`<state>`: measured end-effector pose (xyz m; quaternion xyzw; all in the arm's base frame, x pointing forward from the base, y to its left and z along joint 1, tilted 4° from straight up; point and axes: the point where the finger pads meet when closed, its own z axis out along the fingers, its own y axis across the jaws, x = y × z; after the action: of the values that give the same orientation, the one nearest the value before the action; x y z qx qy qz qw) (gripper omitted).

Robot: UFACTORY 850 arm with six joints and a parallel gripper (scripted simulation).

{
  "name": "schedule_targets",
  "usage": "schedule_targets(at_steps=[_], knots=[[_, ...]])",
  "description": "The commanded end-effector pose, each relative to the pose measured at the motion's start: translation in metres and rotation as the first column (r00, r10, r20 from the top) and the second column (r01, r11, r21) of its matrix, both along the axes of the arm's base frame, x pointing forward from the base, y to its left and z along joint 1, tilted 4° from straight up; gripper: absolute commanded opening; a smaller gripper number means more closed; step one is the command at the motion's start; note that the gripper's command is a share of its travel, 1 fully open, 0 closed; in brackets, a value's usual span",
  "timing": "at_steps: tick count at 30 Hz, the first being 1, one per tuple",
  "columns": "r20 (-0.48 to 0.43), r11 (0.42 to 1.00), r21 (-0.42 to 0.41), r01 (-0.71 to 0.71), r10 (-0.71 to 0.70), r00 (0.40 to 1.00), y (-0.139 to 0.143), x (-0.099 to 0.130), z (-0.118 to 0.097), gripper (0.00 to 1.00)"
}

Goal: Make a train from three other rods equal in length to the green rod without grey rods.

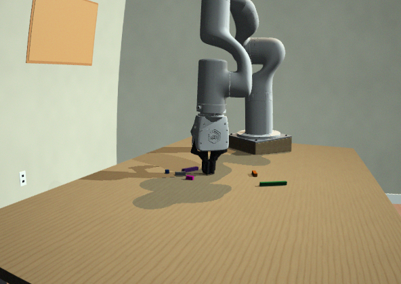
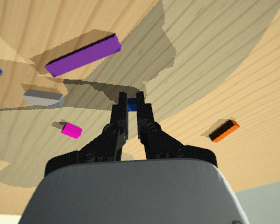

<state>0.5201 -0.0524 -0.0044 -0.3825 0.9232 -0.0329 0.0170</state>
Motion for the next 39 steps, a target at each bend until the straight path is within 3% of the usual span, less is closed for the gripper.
schedule_targets(at_steps=[1, 35, 39], knots=[[0.002, 1.000, -0.001, 0.000, 0.000, 1.000, -0.0001, 0.0009, -0.0004, 0.04], [0.002, 1.000, -0.001, 0.000, 0.000, 1.000, -0.0001, 0.0009, -0.0004, 0.04], [0.002, 1.000, -0.001, 0.000, 0.000, 1.000, -0.0001, 0.0009, -0.0004, 0.12]])
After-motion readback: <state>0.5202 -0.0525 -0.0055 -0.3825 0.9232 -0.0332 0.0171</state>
